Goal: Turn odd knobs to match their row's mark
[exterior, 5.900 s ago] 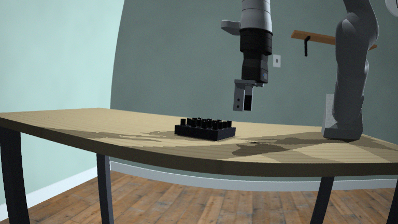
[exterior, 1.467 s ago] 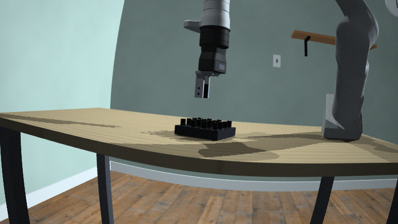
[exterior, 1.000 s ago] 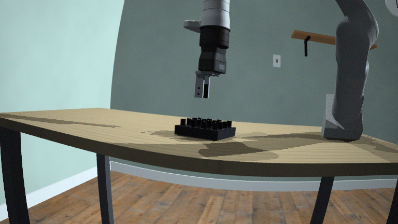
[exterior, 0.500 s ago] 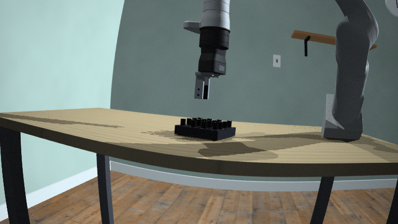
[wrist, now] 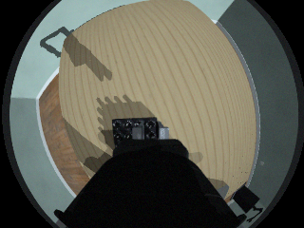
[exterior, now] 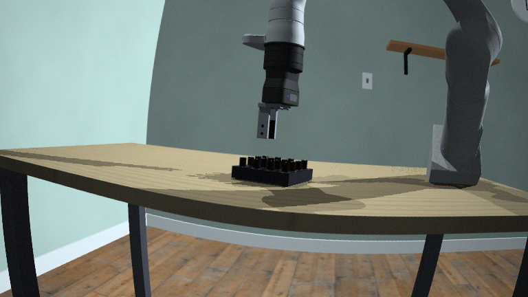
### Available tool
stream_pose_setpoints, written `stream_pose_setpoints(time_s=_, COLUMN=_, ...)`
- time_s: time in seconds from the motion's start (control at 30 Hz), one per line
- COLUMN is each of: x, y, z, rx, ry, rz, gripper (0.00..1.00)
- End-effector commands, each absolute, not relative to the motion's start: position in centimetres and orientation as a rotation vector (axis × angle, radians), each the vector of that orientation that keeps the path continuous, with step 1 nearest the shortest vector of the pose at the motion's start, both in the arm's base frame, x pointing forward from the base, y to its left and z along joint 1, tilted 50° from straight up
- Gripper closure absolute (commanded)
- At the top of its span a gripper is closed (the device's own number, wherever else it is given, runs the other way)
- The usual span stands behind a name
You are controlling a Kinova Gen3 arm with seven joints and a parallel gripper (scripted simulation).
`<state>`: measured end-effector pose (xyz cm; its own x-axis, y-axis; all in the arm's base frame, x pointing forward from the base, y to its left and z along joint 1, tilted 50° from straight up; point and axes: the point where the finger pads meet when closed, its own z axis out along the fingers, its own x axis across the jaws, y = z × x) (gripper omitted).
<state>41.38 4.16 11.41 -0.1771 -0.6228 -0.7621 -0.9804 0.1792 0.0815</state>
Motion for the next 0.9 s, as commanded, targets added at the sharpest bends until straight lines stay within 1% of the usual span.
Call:
stream_pose_setpoints(time_s=0.0, x=41.3, y=4.3, z=11.3, rx=-1.506, ry=1.876, rz=0.796, gripper=0.54)
stream_pose_setpoints(time_s=0.87, x=41.5, y=6.1, z=9.8, rx=-1.506, ry=1.876, rz=0.796, gripper=0.54)
